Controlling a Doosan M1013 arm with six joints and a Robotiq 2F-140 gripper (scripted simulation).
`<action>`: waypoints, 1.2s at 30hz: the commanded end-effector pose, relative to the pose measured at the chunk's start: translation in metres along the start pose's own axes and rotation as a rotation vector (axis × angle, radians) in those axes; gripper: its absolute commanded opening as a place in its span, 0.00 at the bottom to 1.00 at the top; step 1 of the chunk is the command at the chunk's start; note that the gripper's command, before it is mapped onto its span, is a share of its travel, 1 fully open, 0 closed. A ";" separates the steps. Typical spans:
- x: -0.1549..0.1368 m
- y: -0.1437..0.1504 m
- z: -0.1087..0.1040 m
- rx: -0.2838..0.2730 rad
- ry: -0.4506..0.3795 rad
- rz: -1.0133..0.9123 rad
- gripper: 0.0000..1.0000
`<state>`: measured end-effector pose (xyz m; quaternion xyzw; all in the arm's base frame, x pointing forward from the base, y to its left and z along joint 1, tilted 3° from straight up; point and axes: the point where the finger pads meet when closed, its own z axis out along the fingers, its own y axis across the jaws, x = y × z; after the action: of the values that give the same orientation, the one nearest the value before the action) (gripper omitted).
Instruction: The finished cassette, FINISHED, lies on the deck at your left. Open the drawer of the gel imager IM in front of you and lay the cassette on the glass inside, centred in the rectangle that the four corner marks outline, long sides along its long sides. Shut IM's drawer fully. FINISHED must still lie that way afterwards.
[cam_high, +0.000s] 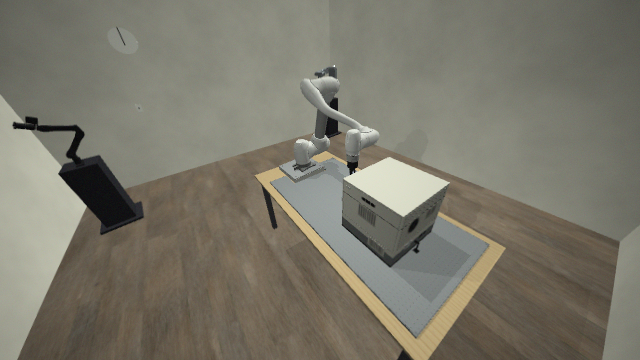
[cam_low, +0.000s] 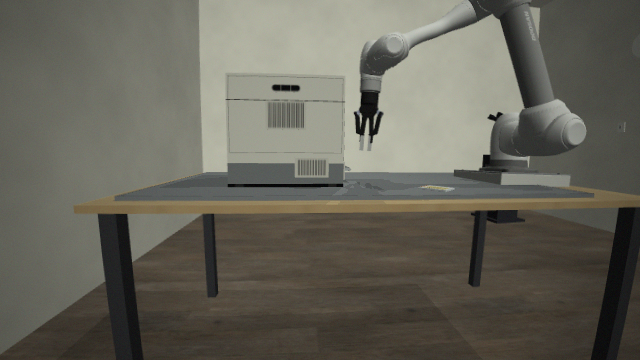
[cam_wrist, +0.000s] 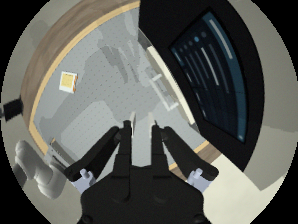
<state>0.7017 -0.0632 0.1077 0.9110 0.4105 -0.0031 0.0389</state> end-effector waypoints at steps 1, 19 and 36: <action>0.010 0.014 0.005 0.000 0.010 -0.123 0.27; 0.043 0.059 0.024 -0.024 0.033 -0.628 0.27; 0.043 0.059 0.030 -0.024 0.033 -0.628 0.27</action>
<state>0.7749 -0.0718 0.0815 0.7392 0.6723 0.0046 0.0400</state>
